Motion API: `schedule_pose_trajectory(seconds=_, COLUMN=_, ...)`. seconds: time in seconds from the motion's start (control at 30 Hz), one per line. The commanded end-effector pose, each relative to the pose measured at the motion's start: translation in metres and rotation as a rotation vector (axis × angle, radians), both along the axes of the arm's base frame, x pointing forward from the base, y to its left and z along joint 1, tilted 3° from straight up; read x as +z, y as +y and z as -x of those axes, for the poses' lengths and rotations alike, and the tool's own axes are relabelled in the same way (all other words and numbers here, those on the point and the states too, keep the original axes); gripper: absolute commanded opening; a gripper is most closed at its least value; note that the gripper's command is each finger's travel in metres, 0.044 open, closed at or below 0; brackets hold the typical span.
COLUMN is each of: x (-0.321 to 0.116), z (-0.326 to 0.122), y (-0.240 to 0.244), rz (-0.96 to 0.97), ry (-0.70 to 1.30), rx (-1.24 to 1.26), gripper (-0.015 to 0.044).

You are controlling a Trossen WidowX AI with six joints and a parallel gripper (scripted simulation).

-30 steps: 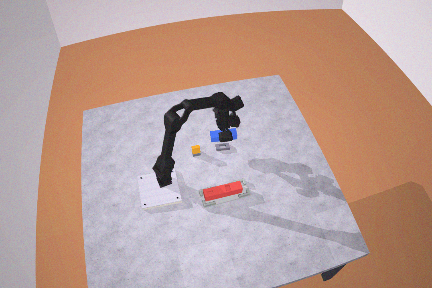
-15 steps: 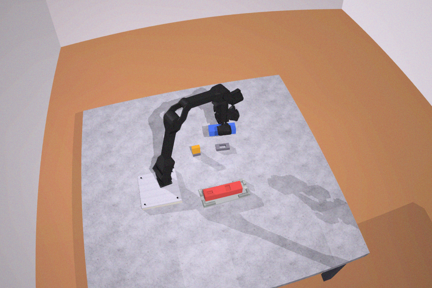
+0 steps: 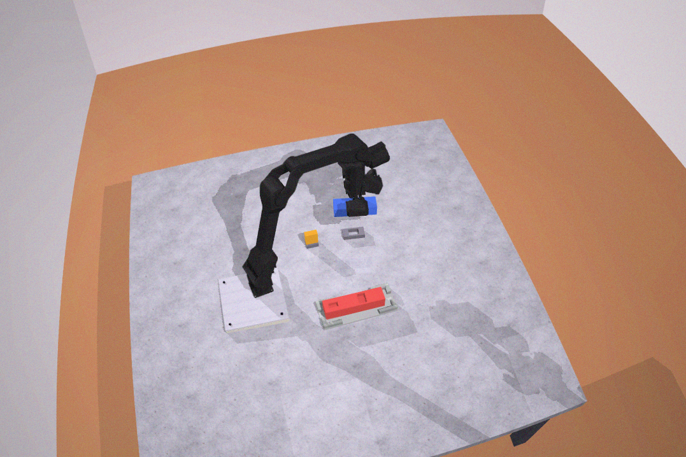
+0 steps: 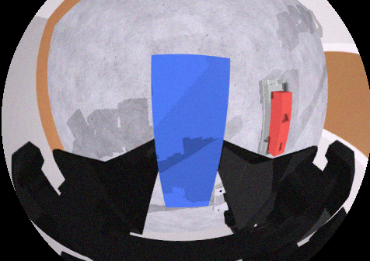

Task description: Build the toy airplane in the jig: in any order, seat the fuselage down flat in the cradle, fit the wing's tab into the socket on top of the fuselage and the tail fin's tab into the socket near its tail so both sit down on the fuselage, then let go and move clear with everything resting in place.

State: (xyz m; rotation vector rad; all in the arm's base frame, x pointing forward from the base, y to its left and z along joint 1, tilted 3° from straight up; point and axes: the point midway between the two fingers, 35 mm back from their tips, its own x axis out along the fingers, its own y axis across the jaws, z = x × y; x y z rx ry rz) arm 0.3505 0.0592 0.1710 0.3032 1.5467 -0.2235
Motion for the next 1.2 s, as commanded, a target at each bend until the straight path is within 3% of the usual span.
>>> schedule_pose_trajectory(seconds=0.0, x=-0.001, z=-0.001, y=-0.015, rz=0.009, ry=-0.003, rx=-0.066, gripper=0.0000)
schedule_pose_trajectory(seconds=1.17, x=-0.025, z=0.015, y=-0.127, rz=0.008, ry=0.023, rx=-0.645, gripper=0.0000)
